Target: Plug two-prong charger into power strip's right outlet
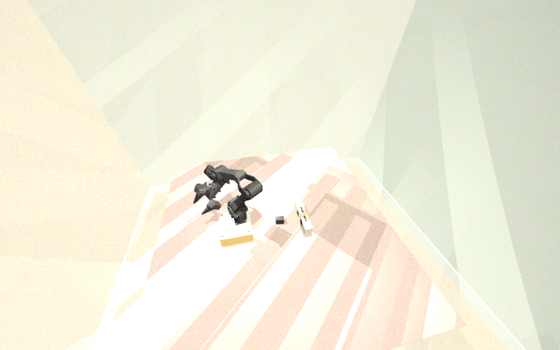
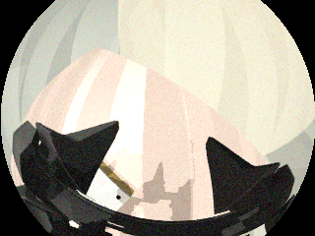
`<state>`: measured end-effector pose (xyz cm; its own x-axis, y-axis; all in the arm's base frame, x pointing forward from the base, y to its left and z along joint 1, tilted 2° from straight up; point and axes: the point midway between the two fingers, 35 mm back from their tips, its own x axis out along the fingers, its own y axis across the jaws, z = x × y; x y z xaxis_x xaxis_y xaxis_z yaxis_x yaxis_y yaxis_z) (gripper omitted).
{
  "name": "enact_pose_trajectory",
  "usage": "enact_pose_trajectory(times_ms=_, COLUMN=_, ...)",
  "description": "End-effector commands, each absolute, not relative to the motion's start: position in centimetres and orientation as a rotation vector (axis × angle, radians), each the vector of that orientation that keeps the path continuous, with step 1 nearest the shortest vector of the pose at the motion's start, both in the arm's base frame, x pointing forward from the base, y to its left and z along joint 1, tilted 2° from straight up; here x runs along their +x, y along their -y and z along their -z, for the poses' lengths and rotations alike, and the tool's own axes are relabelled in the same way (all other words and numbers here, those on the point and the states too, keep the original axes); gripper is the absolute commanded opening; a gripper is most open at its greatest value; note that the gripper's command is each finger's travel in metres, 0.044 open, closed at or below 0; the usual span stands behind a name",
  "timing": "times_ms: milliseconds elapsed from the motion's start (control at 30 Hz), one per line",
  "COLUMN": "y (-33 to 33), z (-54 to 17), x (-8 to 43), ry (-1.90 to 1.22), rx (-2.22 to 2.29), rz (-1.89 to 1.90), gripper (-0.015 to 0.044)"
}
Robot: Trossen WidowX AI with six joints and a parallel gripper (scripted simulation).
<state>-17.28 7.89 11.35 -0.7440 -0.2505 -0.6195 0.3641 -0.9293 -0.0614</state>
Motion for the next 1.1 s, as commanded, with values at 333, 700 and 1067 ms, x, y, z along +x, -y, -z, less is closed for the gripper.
enact_pose_trajectory(times_ms=333, y=-11.5, z=-10.7, x=-15.3, ry=-0.031, rx=1.085, rz=2.815, gripper=0.044)
enact_pose_trajectory(times_ms=700, y=-14.1, z=-10.2, x=-13.2, ry=0.181, rx=1.216, rz=2.937, gripper=0.044)
enact_pose_trajectory(times_ms=1067, y=-16.3, z=-9.8, x=-10.6, ry=0.424, rx=1.335, rz=3.045, gripper=0.044)
